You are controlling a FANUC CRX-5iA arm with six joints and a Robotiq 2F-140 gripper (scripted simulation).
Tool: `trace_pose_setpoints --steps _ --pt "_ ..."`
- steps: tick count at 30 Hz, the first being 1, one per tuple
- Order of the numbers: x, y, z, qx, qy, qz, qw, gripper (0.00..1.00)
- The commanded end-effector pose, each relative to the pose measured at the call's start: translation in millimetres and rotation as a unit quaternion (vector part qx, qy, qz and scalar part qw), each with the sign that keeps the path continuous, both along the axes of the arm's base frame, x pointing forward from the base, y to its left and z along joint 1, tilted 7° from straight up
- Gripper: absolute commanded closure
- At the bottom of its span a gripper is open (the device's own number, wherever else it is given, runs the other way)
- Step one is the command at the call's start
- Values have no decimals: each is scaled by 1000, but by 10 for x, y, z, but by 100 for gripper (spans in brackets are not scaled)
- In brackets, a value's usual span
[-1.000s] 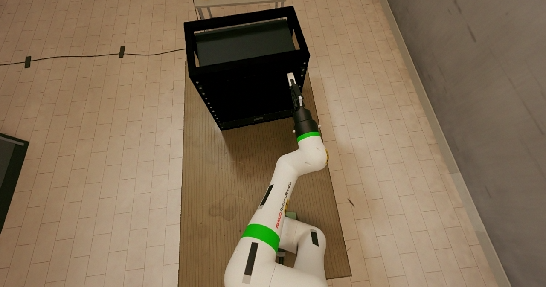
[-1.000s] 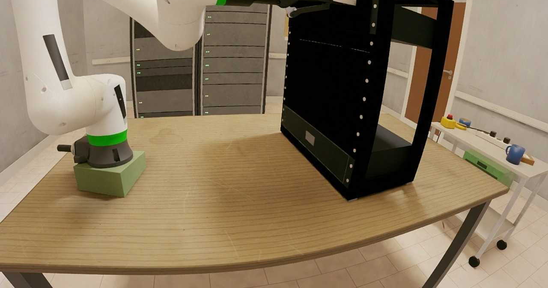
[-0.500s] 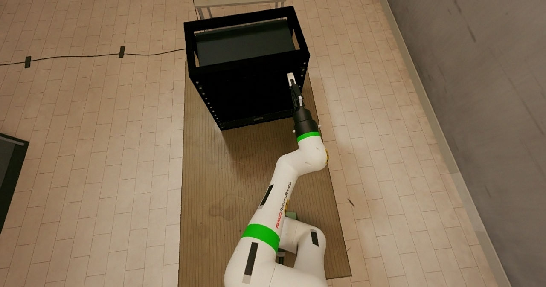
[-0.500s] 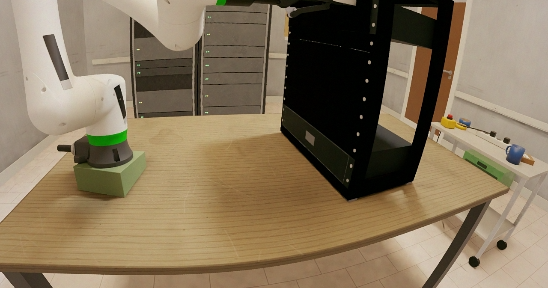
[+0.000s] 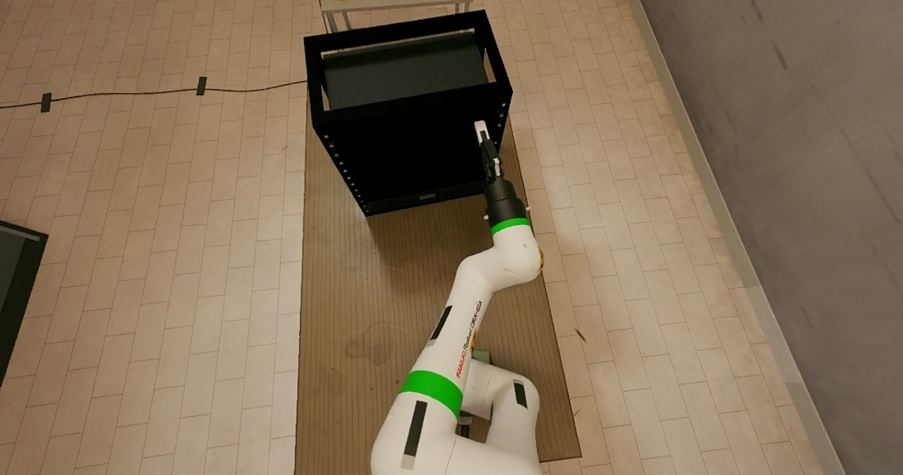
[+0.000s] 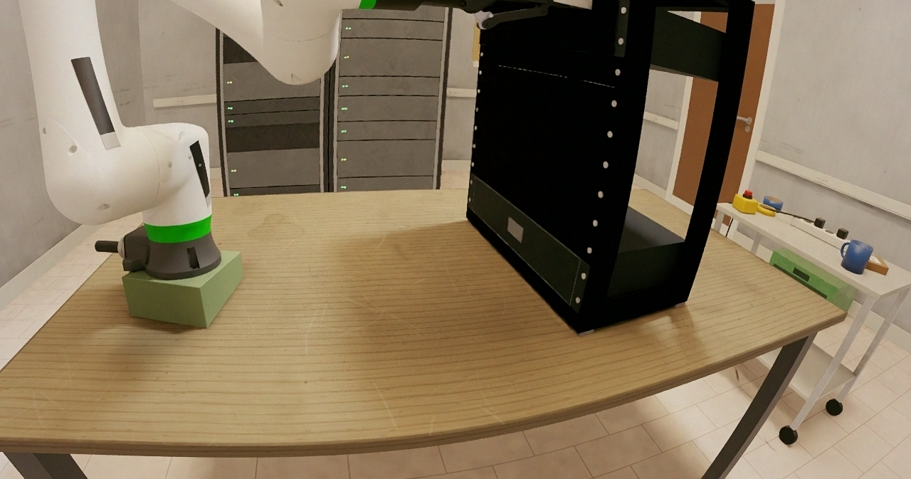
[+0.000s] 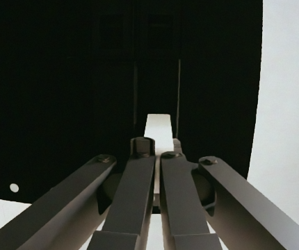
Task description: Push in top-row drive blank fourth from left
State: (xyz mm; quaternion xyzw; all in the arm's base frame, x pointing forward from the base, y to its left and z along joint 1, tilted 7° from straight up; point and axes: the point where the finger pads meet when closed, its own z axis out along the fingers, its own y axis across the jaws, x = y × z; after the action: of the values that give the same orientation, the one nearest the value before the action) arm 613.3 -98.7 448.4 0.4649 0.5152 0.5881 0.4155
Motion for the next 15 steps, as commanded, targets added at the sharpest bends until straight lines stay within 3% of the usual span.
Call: trace_pose_setpoints --steps 1,8,15 --pt "0 0 11 0 -1 0 1000 90" --pt "-81 -18 8 0 -1 0 1000 90" --pt "-449 -101 -6 0 -1 0 1000 90"
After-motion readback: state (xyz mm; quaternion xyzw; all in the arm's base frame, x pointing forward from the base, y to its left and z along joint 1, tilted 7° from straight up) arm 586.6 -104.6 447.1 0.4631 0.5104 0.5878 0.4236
